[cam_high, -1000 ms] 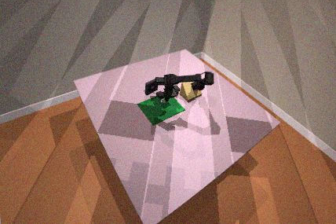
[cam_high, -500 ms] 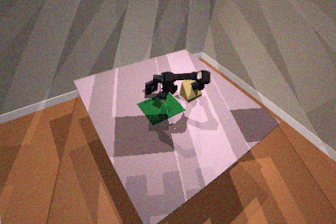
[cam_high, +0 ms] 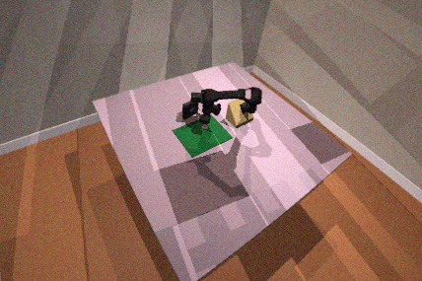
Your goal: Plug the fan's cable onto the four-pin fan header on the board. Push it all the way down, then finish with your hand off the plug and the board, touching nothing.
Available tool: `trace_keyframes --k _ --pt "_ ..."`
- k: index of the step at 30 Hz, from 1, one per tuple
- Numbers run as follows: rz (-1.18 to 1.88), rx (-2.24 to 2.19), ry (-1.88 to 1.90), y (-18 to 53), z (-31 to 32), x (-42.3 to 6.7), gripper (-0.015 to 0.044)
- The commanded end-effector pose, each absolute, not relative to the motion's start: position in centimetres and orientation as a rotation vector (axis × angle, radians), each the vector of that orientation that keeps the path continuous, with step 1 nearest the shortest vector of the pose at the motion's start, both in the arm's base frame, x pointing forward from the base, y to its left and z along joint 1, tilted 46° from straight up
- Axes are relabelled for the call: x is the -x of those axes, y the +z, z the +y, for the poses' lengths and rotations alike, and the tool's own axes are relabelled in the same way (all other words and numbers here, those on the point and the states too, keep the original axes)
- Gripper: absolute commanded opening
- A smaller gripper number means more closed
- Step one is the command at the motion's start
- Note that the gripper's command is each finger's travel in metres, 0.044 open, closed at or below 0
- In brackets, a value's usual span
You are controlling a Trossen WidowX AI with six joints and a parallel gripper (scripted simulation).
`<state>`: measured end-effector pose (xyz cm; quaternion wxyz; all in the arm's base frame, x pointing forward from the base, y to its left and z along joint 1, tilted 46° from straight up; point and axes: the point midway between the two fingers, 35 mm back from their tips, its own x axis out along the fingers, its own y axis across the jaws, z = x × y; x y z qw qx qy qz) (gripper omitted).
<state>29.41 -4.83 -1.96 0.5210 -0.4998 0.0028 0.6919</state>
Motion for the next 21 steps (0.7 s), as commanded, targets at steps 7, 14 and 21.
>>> trace_keyframes --k 7,14,21 --pt "-0.001 1.213 1.662 -1.69 -4.88 -29.14 0.0000" --pt "0.002 1.210 1.661 -1.59 -4.75 -28.88 0.0000" --pt "0.002 1.210 1.661 -2.06 -4.26 -28.92 0.0000"
